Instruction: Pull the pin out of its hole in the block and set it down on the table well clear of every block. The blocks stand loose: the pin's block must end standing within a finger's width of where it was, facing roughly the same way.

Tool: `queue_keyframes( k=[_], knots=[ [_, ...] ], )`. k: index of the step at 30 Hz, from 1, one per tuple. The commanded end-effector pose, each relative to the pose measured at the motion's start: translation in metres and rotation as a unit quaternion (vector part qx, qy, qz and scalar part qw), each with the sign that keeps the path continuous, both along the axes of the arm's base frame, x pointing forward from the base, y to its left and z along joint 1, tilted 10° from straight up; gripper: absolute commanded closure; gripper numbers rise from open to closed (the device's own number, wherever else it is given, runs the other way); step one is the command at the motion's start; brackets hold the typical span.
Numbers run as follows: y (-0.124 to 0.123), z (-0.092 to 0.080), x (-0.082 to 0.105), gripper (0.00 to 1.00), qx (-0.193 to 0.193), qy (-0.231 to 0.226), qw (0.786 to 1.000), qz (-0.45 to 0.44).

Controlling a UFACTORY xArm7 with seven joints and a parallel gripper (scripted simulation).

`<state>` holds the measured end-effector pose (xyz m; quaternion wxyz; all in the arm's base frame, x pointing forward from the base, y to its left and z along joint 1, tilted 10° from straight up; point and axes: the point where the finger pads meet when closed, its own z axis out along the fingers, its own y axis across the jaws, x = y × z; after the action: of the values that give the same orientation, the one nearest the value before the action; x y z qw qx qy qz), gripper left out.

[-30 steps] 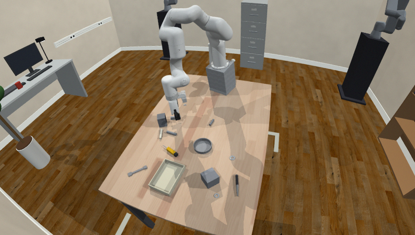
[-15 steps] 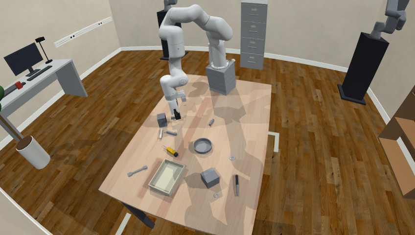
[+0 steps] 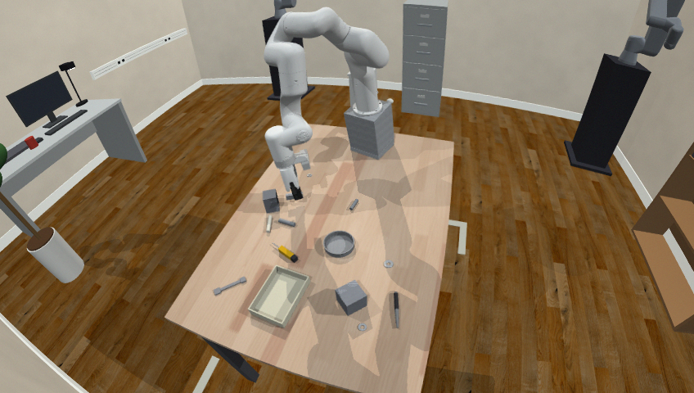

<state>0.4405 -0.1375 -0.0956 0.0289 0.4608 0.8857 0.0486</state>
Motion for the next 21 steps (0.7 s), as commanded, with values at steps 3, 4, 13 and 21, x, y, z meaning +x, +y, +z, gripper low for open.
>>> queue_keyframes(
  k=[3, 4, 13, 21],
  knots=[
    [-0.0004, 0.0017, 0.0011, 1.00, 0.007, 0.004, 1.000, 0.001],
    [-0.0004, 0.0017, 0.0011, 1.00, 0.007, 0.004, 1.000, 0.001],
    [-0.0002, 0.0017, 0.0010, 1.00, 0.008, 0.004, 1.000, 0.001],
    [0.0022, 0.0012, 0.0010, 1.00, 0.018, 0.009, 1.000, 0.003]
  ],
)
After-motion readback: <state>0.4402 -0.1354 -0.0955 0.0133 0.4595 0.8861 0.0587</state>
